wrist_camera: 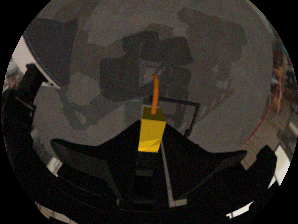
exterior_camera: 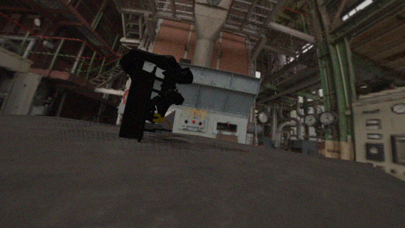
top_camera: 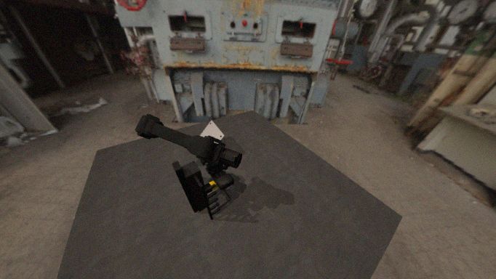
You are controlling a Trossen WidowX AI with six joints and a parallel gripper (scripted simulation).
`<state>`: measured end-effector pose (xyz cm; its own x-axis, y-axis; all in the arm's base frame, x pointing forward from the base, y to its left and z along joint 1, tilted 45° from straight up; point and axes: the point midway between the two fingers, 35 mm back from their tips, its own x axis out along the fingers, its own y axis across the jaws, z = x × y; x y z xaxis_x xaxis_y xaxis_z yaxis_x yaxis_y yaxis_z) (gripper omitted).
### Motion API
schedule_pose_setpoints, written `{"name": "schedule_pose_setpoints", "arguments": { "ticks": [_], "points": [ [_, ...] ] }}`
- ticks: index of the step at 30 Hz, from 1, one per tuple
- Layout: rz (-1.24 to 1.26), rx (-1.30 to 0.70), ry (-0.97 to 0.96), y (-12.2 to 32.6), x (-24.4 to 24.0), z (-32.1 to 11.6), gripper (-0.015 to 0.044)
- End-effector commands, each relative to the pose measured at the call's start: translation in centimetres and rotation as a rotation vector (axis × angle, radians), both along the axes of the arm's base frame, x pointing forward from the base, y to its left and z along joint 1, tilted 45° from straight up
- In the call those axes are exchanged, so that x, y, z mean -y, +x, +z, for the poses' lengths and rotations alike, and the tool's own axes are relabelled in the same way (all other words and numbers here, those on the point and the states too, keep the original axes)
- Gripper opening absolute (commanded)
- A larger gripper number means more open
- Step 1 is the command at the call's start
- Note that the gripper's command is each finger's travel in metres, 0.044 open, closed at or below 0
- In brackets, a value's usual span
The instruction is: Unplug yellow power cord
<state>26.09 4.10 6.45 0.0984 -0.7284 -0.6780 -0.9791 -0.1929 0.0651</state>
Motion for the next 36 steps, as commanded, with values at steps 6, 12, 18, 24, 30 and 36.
{"name": "schedule_pose_setpoints", "arguments": {
  "ticks": [6, 12, 18, 24, 30, 36],
  "points": [
    [0.009, -0.019, 0.053, -0.6, -2.7, -2.0, 0.0],
    [0.01, -0.019, 0.053, -0.9, -3.5, -2.5, 0.0],
    [0.011, -0.02, 0.046, -1.0, -3.2, -2.5, 0.0105],
    [0.011, -0.02, 0.046, -1.0, -3.2, -2.5, 0.0262],
    [0.011, -0.021, 0.049, -1.2, -4.5, -3.2, 0.042],
    [0.011, -0.02, 0.049, -2.3, -8.2, -5.8, 0.044]
  ]
}}
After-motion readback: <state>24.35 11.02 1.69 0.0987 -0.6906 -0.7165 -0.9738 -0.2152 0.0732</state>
